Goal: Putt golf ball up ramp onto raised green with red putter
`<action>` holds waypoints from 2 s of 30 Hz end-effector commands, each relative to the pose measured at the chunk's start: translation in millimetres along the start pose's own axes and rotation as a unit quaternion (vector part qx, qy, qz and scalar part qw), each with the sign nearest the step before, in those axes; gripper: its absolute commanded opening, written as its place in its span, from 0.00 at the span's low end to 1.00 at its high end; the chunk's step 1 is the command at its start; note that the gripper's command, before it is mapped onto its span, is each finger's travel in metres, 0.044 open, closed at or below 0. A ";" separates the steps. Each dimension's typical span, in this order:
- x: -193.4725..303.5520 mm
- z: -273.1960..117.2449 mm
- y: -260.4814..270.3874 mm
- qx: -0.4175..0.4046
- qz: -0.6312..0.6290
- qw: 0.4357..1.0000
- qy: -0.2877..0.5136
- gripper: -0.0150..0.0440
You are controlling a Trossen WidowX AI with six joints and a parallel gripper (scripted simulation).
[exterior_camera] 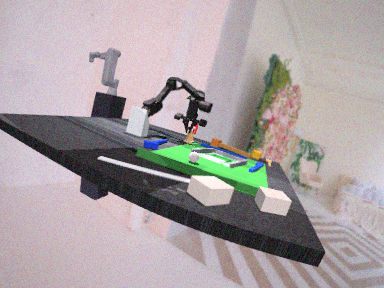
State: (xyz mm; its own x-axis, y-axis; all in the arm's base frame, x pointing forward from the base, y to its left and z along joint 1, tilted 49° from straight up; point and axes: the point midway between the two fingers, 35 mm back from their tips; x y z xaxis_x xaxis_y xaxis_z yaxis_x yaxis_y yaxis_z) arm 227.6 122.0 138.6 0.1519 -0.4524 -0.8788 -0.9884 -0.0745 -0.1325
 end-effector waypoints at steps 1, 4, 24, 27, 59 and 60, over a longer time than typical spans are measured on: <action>-4.5 -18.6 -2.6 0.005 0.000 1.000 0.001 0.25; -8.2 -30.5 -2.0 0.005 0.003 1.000 -0.001 0.25; 28.4 -72.4 -15.0 0.019 0.133 0.991 0.026 0.25; 46.2 -80.4 -19.4 0.025 0.177 0.983 0.036 0.25; 246.3 -160.4 14.7 0.085 0.615 0.779 0.089 0.25; 252.4 -162.1 18.1 0.087 0.627 0.769 0.089 0.25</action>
State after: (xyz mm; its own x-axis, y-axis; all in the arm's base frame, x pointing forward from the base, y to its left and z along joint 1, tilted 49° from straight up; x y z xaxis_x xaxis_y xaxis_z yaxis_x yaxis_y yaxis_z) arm 255.2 -119.4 4.7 -0.8983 -0.2483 -0.3624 -0.4365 0.5980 0.6723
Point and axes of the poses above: the point midway between the two fingers, 35 mm back from their tips, its own z axis out along the fingers, its own y axis across the jaws, x = y × z, and after that the axes turned 2 degrees about -z, right-handed
